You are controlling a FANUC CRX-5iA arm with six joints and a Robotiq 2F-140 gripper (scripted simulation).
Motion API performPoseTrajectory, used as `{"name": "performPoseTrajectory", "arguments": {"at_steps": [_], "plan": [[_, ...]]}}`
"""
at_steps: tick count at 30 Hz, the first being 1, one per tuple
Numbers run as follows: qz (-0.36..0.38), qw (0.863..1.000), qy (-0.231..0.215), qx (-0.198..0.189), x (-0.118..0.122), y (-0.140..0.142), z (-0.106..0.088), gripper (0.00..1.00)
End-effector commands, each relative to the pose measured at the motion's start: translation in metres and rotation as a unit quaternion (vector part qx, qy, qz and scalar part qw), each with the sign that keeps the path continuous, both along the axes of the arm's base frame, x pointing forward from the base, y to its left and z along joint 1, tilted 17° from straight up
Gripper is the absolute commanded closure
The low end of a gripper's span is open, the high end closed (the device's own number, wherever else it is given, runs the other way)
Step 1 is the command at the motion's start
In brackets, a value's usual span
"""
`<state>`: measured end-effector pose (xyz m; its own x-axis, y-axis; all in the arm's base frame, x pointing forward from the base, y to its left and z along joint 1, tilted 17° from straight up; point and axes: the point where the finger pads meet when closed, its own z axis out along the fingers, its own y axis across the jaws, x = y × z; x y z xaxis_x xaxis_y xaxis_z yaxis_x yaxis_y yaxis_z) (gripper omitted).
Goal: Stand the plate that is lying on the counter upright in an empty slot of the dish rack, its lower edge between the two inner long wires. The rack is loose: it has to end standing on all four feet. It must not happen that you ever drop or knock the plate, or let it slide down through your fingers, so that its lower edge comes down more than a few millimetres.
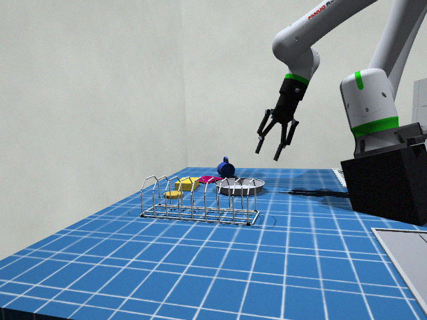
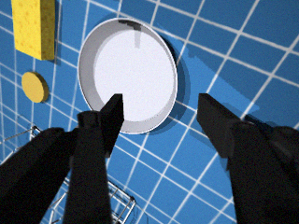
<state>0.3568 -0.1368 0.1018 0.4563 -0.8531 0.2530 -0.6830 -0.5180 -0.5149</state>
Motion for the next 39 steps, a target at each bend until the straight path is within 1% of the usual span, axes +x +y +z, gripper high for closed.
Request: {"name": "performPoseTrajectory", "arguments": {"at_steps": [1,29,39], "plan": [[0.0,1.0,0.0,0.0,0.0003,-0.0002,0.0006,0.76],[0.0,1.0,0.0,0.0,0.0004,-0.0003,0.0003,0.76],[0.0,1.0,0.0,0.0,0.0029,-0.0019,-0.0088,0.76]]}}
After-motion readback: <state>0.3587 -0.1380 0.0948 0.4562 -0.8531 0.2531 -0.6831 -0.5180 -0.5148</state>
